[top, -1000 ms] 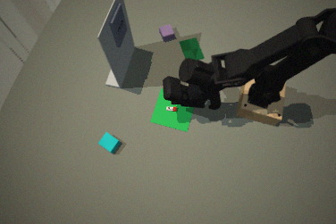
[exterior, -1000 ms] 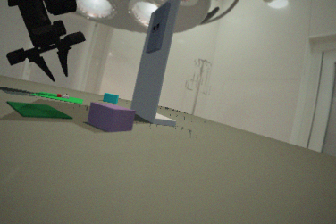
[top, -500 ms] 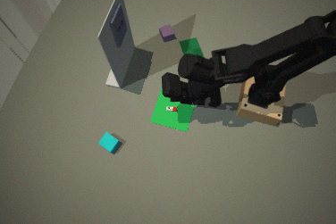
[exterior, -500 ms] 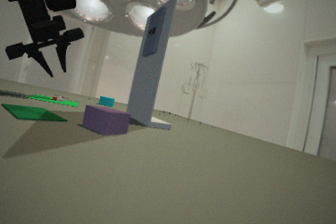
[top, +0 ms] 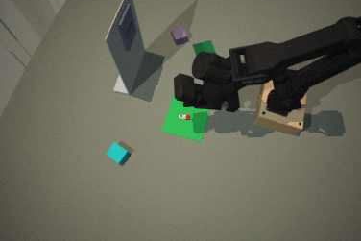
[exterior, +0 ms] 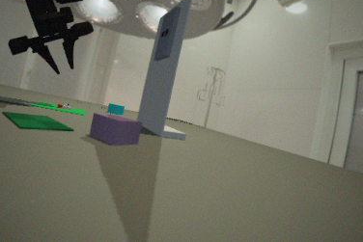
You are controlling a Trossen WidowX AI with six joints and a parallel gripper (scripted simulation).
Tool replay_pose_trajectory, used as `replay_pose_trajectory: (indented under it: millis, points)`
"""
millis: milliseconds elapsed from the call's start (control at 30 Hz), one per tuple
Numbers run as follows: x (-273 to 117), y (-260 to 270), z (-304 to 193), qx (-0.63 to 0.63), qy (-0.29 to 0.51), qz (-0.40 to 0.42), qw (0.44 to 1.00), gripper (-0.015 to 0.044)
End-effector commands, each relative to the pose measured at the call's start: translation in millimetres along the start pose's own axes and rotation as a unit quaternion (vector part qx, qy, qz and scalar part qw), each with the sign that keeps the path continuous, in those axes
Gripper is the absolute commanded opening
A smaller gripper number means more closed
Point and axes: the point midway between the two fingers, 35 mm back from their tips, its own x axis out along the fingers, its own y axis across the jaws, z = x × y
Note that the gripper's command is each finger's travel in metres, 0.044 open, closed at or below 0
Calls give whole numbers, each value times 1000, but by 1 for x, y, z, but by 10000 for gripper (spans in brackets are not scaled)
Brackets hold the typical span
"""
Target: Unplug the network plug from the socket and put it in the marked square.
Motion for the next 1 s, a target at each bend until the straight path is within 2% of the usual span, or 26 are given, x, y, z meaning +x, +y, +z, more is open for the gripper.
replay_pose_trajectory:
  millis: [0,600,633,967]
  points:
    - [-8,6,-1,-3,3,6,1000,156]
    - [-34,15,-1,-3,2,6,1000,156]
    - [-27,11,0,0,0,0,1000,156]
    - [-49,32,0,-1,0,2,1000,156]
